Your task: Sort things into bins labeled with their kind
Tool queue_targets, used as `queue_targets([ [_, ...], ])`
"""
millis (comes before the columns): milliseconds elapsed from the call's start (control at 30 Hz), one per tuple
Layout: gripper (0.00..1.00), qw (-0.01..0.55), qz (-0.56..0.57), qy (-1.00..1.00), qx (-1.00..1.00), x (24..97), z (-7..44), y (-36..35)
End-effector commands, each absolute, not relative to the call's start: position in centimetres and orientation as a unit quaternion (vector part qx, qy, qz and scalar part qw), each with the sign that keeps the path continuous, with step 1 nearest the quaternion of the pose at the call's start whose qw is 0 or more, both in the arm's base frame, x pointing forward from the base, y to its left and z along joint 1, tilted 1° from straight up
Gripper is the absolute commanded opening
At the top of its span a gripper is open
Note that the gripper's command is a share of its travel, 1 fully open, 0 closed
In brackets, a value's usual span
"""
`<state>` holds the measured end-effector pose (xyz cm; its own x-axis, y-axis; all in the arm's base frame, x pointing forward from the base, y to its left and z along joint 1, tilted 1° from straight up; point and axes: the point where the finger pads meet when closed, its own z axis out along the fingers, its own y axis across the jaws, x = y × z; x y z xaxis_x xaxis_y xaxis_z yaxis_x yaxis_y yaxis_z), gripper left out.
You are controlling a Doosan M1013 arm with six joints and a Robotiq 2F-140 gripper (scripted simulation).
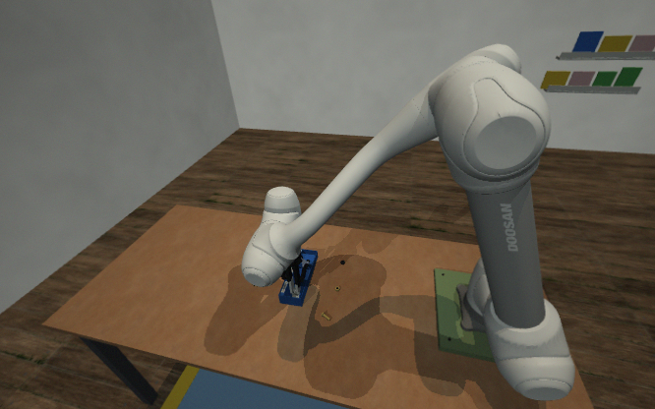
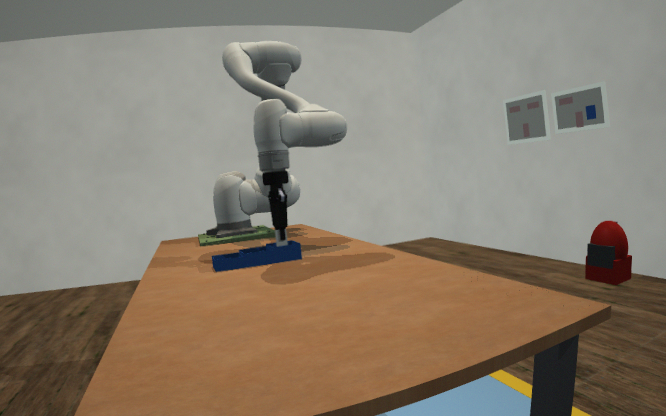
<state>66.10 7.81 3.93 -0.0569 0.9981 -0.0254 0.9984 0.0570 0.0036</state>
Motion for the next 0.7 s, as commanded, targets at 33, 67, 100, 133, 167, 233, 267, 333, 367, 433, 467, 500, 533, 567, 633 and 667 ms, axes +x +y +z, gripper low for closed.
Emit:
queue_targets([
  [33,0.07,0.010,-0.007,0.727,0.687,66.10,3.94,7.81],
  [67,0.07,0.010,-0.007,0.727,0.687,66.10,3.94,7.81],
  [100,0.07,0.010,-0.007,0.727,0.687,66.10,3.94,7.81],
  [133,0.19,0.010,-0.007,0.727,0.687,66.10,3.94,7.81],
  [167,0.19,0.010,-0.007,0.727,0.687,66.10,3.94,7.81],
  [233,0.19,0.010,-0.007,0.727,0.687,66.10,3.94,7.81],
  [267,0.19,0.010,-0.007,0.727,0.687,66.10,3.94,7.81],
  [333,0.19,0.010,-0.007,0.727,0.687,66.10,3.94,7.81],
  [367,0.19,0.010,-0.007,0.727,0.687,66.10,3.94,7.81],
  [433,0.19,0.010,-0.007,0.727,0.687,66.10,3.94,7.81],
  [467,0.19,0.010,-0.007,0.727,0.687,66.10,3.94,7.81],
  [500,0.19,0.010,-0.007,0.727,0.687,66.10,3.94,7.81],
  [533,0.19,0.010,-0.007,0.727,0.687,66.10,3.94,7.81],
  [567,0.19,0.010,-0.007,0.727,0.687,66.10,3.94,7.81],
  [633,0.19,0.010,-0.007,0.727,0.687,66.10,3.94,7.81],
  [667,0.19,0.010,-0.007,0.727,0.687,66.10,3.94,7.81],
])
